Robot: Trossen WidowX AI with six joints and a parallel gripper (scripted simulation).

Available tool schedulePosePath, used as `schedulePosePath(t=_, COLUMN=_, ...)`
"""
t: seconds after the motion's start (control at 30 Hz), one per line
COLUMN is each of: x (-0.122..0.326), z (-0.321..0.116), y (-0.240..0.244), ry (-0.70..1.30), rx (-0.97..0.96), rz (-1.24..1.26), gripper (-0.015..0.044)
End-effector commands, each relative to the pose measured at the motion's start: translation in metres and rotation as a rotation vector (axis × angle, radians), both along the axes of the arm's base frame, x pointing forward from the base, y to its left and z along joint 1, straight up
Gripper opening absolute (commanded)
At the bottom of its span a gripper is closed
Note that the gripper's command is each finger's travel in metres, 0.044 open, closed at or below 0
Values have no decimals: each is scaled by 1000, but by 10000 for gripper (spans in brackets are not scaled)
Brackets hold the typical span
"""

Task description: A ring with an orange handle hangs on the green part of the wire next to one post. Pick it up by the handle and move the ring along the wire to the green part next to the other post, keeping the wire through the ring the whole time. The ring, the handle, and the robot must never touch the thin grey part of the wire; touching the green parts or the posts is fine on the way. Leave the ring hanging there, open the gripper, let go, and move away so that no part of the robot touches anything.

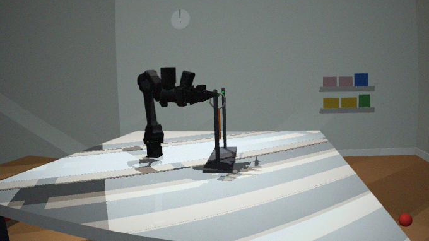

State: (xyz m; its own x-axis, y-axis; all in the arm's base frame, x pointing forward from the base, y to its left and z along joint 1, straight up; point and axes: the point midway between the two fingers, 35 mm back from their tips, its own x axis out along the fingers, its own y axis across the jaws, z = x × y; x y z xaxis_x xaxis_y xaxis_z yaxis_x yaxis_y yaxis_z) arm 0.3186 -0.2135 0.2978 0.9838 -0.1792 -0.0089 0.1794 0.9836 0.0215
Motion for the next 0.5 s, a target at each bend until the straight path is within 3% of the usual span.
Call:
schedulePosePath(t=0.0, x=-10, z=-40, y=1, ry=48, rx=0, rz=32, gripper=160)
schedulePosePath(t=0.47, x=-66, z=-161, y=46, ry=138, rx=2, rz=176, gripper=160)
